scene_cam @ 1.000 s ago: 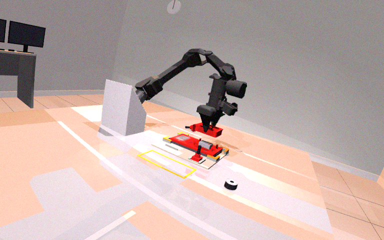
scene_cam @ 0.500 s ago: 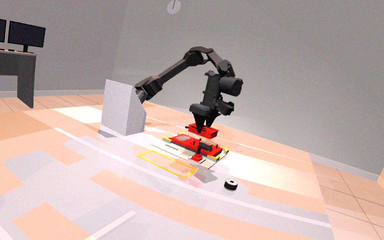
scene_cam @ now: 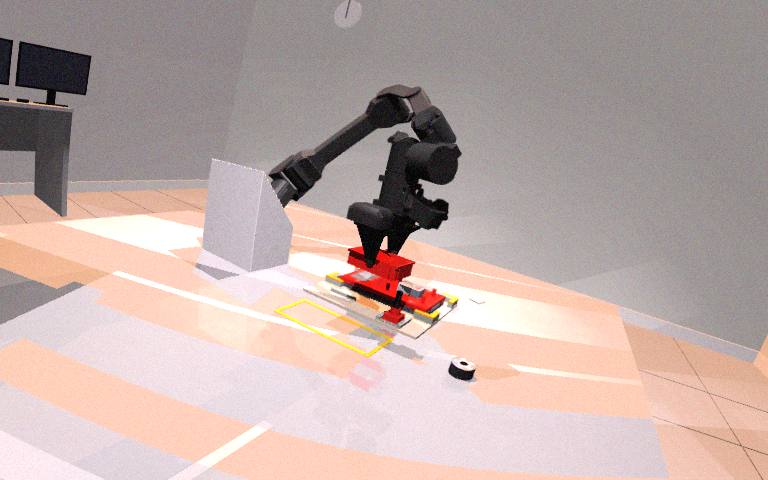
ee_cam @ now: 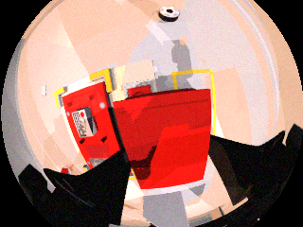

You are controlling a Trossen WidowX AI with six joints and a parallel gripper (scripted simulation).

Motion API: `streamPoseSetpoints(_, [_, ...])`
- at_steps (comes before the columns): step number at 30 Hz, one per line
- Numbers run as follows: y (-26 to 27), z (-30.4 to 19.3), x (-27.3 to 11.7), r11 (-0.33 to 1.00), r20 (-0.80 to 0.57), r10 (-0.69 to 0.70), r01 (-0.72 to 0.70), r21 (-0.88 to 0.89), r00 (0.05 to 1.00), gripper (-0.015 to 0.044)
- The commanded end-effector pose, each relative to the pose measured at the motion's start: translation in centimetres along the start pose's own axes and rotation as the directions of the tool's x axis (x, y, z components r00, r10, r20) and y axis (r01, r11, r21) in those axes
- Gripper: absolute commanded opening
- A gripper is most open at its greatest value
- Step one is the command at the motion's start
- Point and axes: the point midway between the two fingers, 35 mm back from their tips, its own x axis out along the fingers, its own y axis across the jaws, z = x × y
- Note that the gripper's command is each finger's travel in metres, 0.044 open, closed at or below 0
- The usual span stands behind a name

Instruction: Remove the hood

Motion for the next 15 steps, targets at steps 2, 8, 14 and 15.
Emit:
streamPoseSetpoints(2, [-2.2,-0.4,-0.3,1.000,0.006,-0.006,0.006,-0.006,1.000,0.0000])
streamPoseSetpoints(8, [-5.0,-1.3,-0.2,1.000,0.012,0.003,-0.003,-0.012,1.000,0.0000])
streamPoseSetpoints(14, [-7.6,-2.3,0.0,1.000,0.017,0.015,-0.015,-0.017,1.000,0.0000])
streamPoseSetpoints(15, [-7.8,-2.4,0.0,1.000,0.017,0.016,-0.016,-0.018,1.000,0.0000])
